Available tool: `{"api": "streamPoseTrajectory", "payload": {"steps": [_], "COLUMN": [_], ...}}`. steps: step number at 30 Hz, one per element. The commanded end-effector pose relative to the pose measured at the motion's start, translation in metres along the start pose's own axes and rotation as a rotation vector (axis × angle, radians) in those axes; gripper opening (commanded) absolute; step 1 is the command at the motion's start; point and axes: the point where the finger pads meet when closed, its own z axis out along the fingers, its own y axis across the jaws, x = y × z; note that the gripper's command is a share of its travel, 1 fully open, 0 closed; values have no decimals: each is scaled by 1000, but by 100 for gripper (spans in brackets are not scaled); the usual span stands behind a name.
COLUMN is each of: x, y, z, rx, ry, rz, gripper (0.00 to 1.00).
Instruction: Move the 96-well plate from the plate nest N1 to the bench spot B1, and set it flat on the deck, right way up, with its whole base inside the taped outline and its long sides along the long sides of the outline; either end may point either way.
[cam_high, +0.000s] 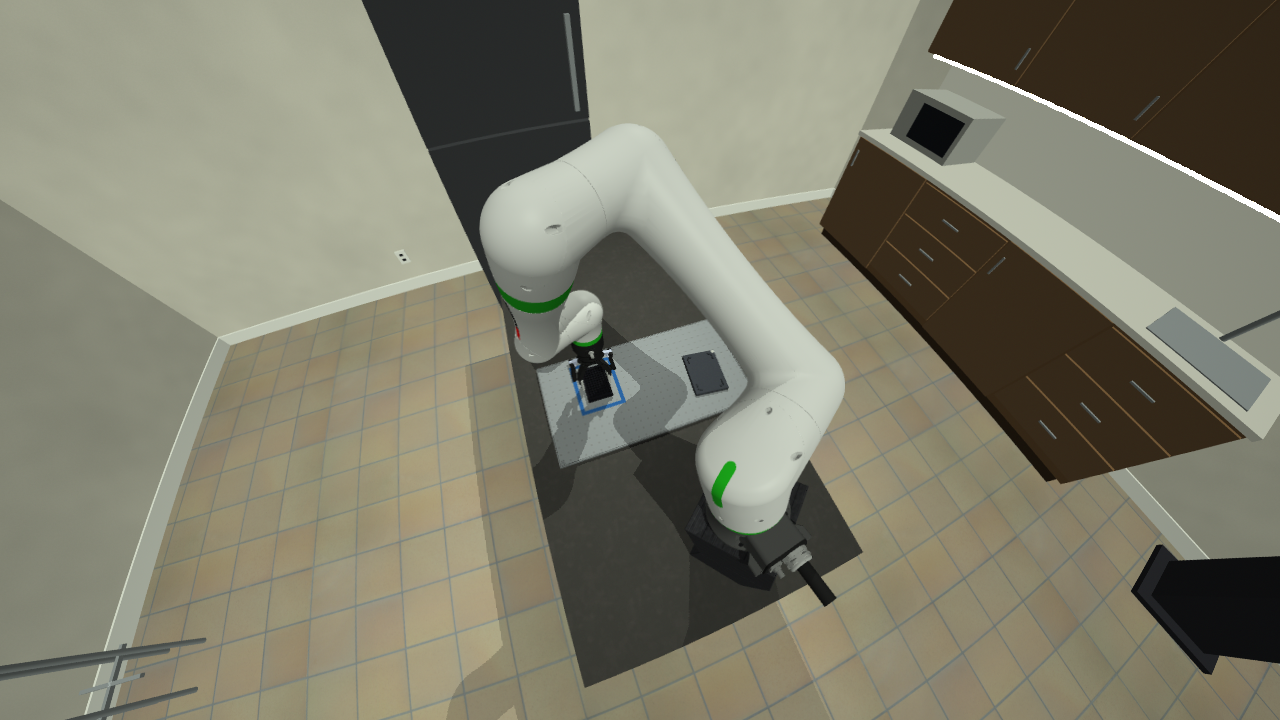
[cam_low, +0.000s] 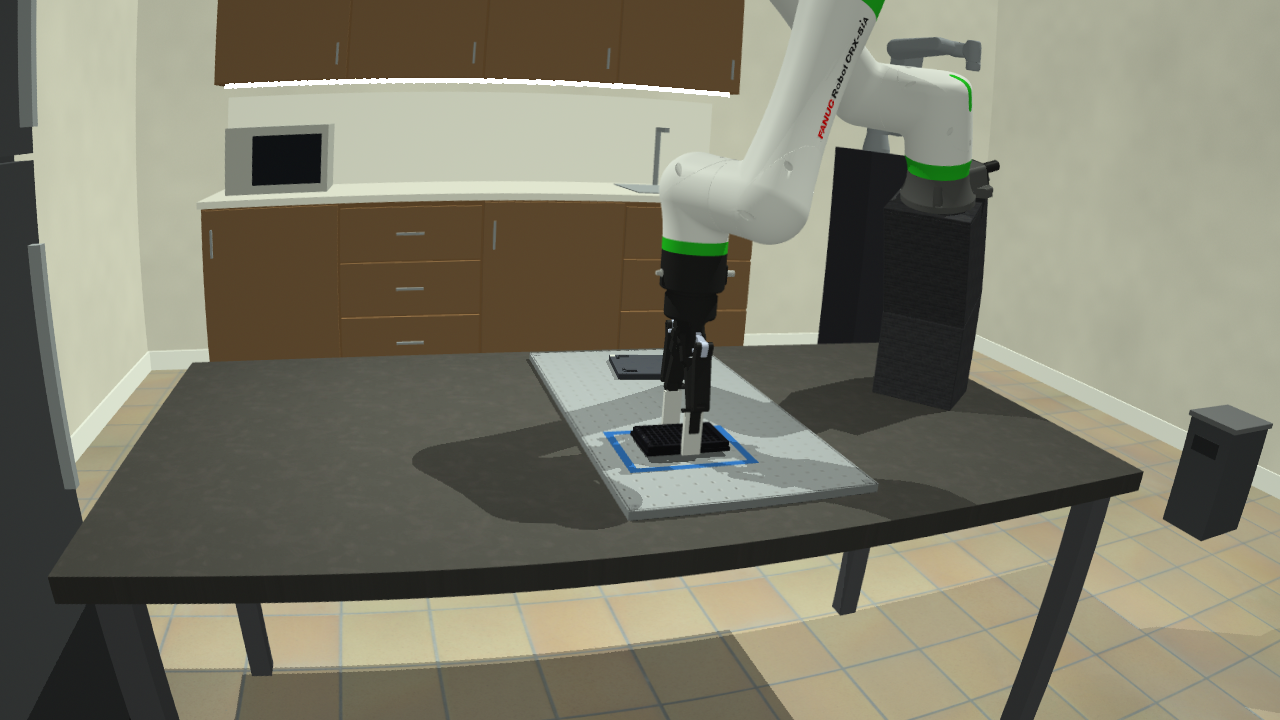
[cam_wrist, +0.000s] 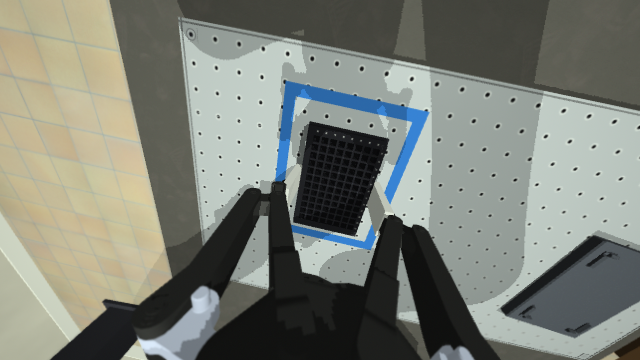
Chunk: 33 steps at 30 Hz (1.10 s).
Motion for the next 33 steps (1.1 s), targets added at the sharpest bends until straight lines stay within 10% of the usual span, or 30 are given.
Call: {"api": "streamPoseTrajectory", "payload": {"steps": [1,33], "x": [0,0], "y": [0,0], "z": [0,5], "rx": [0,0], "ry": [0,0], "rz": [0,0], "gripper": [0,0]}}
